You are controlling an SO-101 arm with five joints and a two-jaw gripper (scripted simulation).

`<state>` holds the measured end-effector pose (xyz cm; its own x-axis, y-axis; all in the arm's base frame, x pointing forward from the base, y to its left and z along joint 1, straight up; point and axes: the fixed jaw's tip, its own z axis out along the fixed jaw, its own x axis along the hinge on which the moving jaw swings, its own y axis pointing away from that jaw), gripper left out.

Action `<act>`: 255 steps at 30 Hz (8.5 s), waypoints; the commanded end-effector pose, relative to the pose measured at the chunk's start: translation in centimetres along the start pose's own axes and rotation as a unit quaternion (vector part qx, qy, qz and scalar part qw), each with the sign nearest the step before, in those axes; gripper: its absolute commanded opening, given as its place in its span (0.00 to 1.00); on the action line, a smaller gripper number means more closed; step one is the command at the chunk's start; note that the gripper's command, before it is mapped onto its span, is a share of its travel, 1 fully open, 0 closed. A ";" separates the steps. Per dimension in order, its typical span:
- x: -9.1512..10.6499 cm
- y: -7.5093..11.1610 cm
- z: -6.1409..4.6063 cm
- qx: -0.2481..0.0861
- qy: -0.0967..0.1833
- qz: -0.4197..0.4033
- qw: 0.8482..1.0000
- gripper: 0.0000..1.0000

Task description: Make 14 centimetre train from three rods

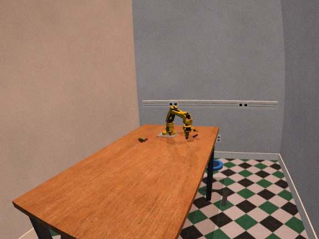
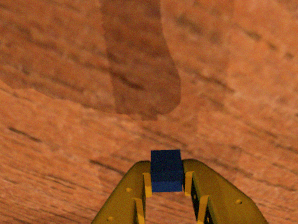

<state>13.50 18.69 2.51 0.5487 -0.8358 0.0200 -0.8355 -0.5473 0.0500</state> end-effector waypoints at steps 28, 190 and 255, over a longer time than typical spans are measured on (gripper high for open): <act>-7.0 3.8 -0.1 0.012 0.002 -0.038 0.999 0.00; -7.4 4.1 1.8 0.013 0.001 -0.040 0.999 0.00; -7.4 4.1 2.8 0.012 0.002 -0.040 0.999 0.01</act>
<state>6.30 22.84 0.46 0.6117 -0.7911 0.0045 -0.7911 -0.6117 0.0040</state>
